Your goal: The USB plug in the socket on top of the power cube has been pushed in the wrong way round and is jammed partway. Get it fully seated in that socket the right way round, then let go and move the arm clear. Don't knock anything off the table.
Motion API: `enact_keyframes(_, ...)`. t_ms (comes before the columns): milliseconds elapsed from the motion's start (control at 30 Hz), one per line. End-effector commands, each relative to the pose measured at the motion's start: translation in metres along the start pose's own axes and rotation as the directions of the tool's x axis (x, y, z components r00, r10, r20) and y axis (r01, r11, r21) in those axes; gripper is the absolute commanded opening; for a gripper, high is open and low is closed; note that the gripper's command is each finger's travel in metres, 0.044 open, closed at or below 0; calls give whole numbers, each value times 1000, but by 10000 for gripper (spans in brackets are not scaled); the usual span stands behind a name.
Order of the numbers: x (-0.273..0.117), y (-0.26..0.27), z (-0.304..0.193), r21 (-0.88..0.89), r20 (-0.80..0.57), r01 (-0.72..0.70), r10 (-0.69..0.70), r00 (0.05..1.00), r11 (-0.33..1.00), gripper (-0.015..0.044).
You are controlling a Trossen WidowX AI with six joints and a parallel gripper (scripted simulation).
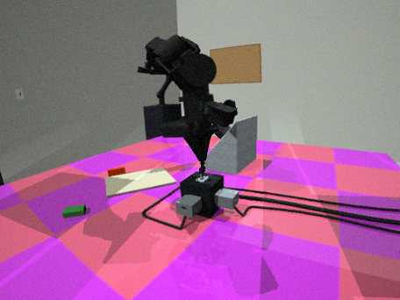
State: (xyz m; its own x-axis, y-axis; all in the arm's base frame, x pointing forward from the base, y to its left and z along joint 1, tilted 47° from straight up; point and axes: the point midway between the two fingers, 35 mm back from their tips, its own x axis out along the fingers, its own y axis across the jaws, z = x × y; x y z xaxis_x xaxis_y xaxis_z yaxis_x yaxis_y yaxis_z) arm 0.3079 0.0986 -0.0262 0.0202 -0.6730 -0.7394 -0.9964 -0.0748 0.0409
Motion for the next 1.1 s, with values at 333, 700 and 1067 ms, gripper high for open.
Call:
enact_keyframes(333,2,0,0,-4,5,-1,1,1000,1000,0)
enact_keyframes(700,3,0,0,-4,5,-1,1,1000,1000,0)
enact_keyframes(1067,4,0,0,-4,5,-1,1,1000,1000,0)
